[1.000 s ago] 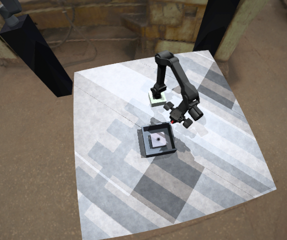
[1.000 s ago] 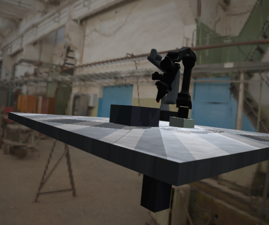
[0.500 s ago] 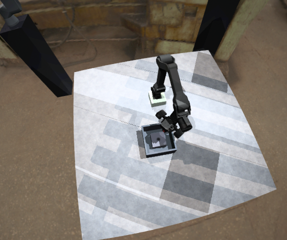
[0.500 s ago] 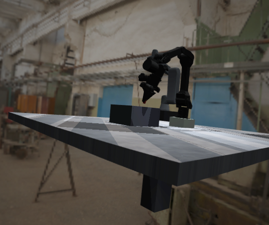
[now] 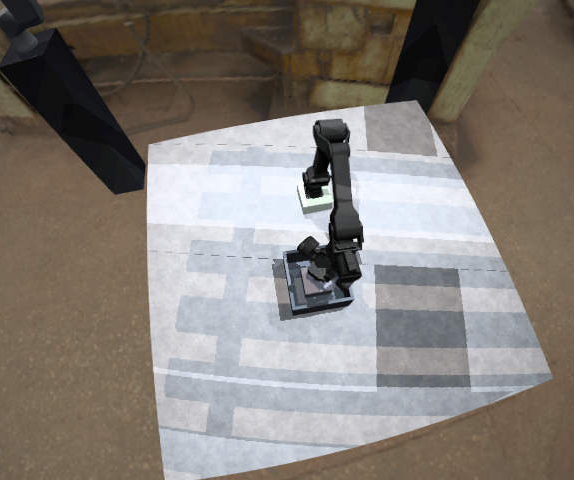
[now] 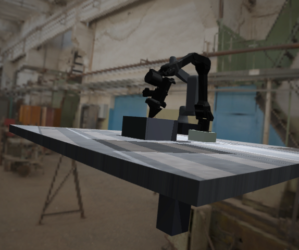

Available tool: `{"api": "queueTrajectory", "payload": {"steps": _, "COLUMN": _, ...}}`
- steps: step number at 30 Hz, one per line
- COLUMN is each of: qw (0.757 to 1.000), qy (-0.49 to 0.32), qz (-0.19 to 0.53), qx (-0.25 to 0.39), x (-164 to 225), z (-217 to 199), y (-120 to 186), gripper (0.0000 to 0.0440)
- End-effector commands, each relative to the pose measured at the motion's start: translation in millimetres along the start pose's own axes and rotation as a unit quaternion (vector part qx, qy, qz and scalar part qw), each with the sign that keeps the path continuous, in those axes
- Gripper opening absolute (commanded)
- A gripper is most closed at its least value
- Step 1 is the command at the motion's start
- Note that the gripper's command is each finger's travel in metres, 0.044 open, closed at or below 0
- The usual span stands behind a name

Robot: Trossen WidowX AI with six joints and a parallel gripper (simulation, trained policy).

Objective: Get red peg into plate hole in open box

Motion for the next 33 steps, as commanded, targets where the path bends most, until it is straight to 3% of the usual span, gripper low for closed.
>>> {"api": "queueTrajectory", "payload": {"steps": 1, "qw": 0.999, "qy": 0.025, "qz": 0.022, "qx": -0.002, "x": -2, "z": 0, "y": -18, "gripper": 0.0009}}
{"api": "queueTrajectory", "payload": {"steps": 8, "qw": 0.997, "qy": 0.046, "qz": 0.054, "qx": -0.004, "x": -3, "z": 0, "y": -39, "gripper": 0.0161}}
{"api": "queueTrajectory", "payload": {"steps": 12, "qw": 0.997, "qy": 0.058, "qz": 0.055, "qx": -0.008, "x": -14, "z": 2, "y": -39, "gripper": 0.0175}}
{"api": "queueTrajectory", "payload": {"steps": 22, "qw": 0.995, "qy": 0.056, "qz": 0.075, "qx": -0.037, "x": -45, "z": 20, "y": -30, "gripper": 0.0438}}
{"api": "queueTrajectory", "payload": {"steps": 33, "qw": 0.990, "qy": 0.058, "qz": 0.080, "qx": -0.100, "x": -75, "z": 50, "y": -9, "gripper": 0.0440}}
Point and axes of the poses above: the point midway between the two fingers, 35 mm back from their tips, its own y axis back along the fingers, its own z axis across the jaws, x = y × z, the point moved 9 cm from there along y, back along the fingers, and after that the axes turned 2 degrees about y, right-handed, at the moved point
